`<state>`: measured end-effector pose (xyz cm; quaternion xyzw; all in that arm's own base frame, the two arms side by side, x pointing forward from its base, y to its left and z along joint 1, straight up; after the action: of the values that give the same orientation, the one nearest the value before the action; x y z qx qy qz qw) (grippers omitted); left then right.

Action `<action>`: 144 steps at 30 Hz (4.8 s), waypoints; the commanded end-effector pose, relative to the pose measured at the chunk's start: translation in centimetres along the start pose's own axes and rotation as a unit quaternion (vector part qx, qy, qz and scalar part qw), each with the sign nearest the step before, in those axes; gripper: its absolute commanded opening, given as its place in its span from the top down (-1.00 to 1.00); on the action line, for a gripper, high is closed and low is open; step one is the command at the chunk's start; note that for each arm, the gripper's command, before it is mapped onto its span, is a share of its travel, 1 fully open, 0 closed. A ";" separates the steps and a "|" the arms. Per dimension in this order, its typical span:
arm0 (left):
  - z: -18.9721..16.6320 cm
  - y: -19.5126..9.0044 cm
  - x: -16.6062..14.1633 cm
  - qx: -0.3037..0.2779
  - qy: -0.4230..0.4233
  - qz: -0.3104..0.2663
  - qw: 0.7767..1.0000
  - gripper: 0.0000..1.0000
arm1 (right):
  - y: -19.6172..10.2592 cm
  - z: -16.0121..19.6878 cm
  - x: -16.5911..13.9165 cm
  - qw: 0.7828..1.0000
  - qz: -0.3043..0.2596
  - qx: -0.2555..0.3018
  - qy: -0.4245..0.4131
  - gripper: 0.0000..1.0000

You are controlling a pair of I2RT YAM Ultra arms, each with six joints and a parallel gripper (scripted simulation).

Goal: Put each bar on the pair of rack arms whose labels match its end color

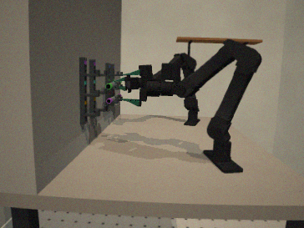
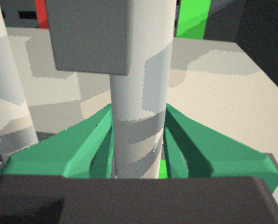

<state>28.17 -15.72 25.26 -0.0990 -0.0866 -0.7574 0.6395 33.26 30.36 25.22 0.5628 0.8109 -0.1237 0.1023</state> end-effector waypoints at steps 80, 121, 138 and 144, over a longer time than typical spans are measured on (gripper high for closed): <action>-0.4 -0.1 0.1 -0.003 0.001 -0.001 1.000 -1.00 | 0.1 -0.5 -0.6 0.999 0.014 -0.040 0.025 1.00; -0.4 -0.1 0.1 -0.003 0.001 -0.001 1.000 -1.00 | 0.2 -0.2 -0.5 0.999 0.014 -0.040 0.025 1.00; -0.4 -0.1 0.1 -0.003 0.001 -0.001 1.000 -1.00 | 0.2 -0.1 -0.5 0.999 0.014 -0.040 0.025 1.00; -0.4 -0.1 0.1 -0.003 0.001 -0.001 1.000 -1.00 | 0.2 -0.1 -0.5 0.999 0.014 -0.040 0.025 1.00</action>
<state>28.17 -15.72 25.26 -0.0990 -0.0866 -0.7574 0.6396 33.30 30.41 24.65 0.5672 0.8113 -0.0951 0.1053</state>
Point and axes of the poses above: on each arm, the point where the finger pads meet when closed, its own y axis out along the fingers, its own z axis across the jaws, x = y × z, the point moved 7 cm from there along -y, back along the fingers, and after that the axes turned 15 degrees about -y, right-handed, at the moved point
